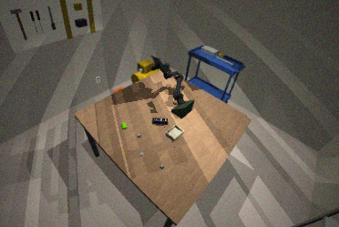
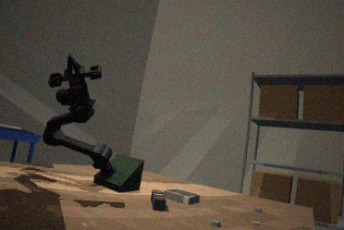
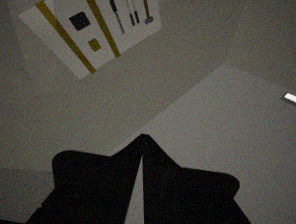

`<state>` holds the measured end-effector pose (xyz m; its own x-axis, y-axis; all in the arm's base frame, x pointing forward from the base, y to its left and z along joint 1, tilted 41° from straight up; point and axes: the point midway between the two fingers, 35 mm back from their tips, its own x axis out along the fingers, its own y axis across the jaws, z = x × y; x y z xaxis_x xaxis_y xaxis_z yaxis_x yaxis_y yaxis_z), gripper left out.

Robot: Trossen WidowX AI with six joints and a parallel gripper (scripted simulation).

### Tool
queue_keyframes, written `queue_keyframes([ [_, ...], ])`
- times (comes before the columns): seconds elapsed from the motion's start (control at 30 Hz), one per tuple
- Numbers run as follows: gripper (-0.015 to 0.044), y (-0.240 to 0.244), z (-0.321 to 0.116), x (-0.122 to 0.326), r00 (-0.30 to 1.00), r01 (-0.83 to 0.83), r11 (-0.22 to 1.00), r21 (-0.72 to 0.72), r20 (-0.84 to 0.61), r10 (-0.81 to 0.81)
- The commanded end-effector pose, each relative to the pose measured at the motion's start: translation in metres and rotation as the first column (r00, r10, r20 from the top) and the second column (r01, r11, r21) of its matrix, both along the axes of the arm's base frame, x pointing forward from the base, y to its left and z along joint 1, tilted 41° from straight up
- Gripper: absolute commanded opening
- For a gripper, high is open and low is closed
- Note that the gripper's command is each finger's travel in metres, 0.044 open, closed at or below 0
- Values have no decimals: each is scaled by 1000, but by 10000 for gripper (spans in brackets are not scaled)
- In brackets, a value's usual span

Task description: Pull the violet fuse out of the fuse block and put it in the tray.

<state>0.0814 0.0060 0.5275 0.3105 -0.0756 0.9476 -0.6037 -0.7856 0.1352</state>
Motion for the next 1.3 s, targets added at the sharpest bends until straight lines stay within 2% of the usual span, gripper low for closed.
queue_keyframes([
  [0.0,26,1,0,3,1000,7,1000,-6,-10,-7],
  [0.07,74,10,-2,23,994,59,997,-55,-86,-64],
  [0.23,74,41,-20,99,901,203,933,-299,-316,-297],
  [0.4,74,68,-59,169,728,233,777,-584,-425,-538],
  [0.6,74,90,-125,237,506,108,493,-863,-380,-775],
  [0.77,74,99,-194,279,359,-116,166,-979,-197,-912],
  [0.87,74,102,-238,295,326,-285,-56,-957,-41,-945],
  [1.0,74,102,-294,305,367,-488,-340,-804,165,-916],
  [1.13,74,99,-345,304,487,-617,-576,-537,315,-815],
  [1.27,74,91,-390,295,659,-638,-748,-184,372,-654],
])
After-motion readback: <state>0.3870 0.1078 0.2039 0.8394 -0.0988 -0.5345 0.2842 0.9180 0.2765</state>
